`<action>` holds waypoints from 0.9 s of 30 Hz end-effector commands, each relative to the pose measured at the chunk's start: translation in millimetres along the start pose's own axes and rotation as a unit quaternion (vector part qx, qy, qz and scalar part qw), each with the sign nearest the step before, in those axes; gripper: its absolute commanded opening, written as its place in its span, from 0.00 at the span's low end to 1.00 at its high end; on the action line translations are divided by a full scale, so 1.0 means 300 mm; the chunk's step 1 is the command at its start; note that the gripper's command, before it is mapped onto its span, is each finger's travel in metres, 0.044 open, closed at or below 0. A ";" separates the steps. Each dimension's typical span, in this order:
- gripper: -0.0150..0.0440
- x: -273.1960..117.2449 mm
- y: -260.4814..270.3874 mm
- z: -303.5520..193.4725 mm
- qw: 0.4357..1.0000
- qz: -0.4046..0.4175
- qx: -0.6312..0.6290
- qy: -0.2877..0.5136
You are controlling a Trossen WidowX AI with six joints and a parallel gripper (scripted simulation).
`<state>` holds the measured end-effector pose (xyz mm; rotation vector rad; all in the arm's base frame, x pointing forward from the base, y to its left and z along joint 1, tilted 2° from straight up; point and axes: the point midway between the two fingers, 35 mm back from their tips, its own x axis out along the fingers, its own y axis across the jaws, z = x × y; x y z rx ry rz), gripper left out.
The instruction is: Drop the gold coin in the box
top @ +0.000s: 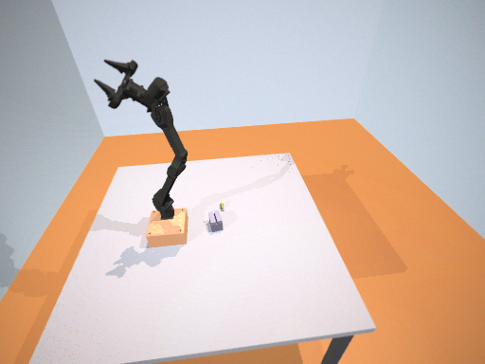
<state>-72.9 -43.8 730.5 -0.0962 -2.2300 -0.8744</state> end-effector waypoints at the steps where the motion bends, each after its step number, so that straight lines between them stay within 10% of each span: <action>1: 0.89 0.003 0.000 0.008 1.000 0.001 -0.002 -0.004; 9: 0.53 0.065 0.062 0.358 0.982 0.050 -0.076 -0.168; 27: 0.53 -0.325 0.413 1.039 0.818 0.158 -0.182 -0.522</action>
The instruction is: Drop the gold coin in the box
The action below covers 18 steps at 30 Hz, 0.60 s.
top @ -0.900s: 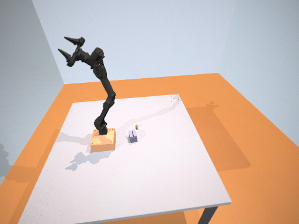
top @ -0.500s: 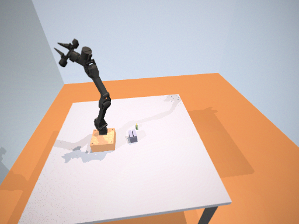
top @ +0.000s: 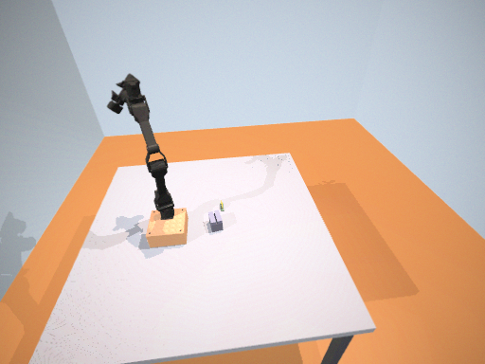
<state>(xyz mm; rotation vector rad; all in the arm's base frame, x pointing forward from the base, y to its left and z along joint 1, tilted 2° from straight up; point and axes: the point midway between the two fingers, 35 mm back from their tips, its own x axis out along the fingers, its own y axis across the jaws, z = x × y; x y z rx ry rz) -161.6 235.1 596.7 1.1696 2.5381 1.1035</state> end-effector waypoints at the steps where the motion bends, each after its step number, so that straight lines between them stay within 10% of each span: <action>1: 0.53 0.032 0.025 0.135 0.998 0.012 -0.014 -0.058; 18: 0.53 -0.158 0.149 0.974 0.911 0.051 -0.004 -0.409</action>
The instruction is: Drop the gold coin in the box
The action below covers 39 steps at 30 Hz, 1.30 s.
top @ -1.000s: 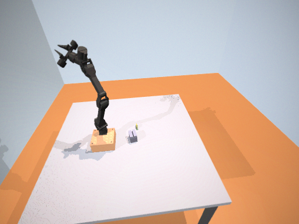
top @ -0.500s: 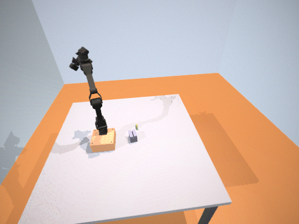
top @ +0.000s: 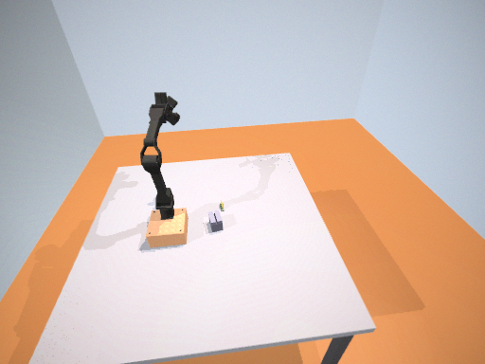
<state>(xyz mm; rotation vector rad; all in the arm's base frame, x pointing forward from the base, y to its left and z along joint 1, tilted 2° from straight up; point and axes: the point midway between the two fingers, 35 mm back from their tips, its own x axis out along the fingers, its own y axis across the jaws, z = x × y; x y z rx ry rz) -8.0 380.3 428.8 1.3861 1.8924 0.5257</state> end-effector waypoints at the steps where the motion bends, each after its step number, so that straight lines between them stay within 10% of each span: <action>1: 0.53 0.032 0.010 0.128 0.999 0.001 0.001 -0.052; 12: 0.53 0.023 0.009 0.730 0.958 -0.031 0.071 -0.274; 23: 0.53 -0.248 -0.163 1.283 0.861 -0.098 0.194 -0.460; 39: 0.53 -0.602 -0.452 1.591 0.739 -0.182 0.344 -0.550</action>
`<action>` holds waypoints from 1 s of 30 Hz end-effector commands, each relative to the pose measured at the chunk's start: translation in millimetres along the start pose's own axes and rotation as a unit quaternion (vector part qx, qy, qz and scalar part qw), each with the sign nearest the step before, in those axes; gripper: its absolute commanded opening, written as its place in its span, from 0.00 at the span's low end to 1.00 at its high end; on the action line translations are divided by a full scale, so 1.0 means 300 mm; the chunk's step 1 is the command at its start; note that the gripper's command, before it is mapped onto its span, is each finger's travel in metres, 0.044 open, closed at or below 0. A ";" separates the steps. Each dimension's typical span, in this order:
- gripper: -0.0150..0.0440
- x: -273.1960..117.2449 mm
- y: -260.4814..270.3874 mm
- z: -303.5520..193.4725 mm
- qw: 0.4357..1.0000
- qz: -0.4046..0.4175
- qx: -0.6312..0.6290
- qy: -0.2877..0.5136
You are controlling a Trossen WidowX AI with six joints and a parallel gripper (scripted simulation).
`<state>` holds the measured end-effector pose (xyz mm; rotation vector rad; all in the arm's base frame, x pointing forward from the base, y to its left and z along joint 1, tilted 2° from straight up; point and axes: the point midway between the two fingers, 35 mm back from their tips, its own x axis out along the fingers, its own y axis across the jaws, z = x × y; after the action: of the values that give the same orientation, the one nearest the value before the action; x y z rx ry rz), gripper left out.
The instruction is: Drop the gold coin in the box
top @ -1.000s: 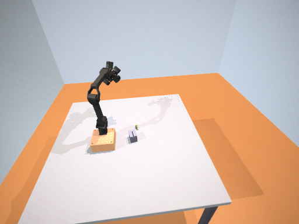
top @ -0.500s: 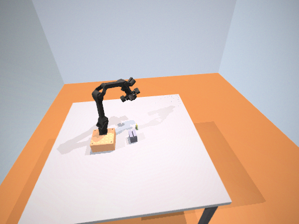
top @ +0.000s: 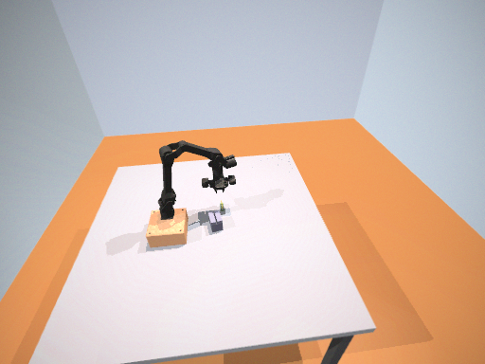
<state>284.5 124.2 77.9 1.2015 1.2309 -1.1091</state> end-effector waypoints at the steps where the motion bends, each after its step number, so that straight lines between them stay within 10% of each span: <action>1: 0.53 0.010 0.023 0.005 1.000 0.000 -0.001 -0.003; 30: 0.53 0.246 0.015 0.006 1.000 0.000 -0.002 -0.004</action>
<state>294.8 127.2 11.4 1.2072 1.2246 -1.1000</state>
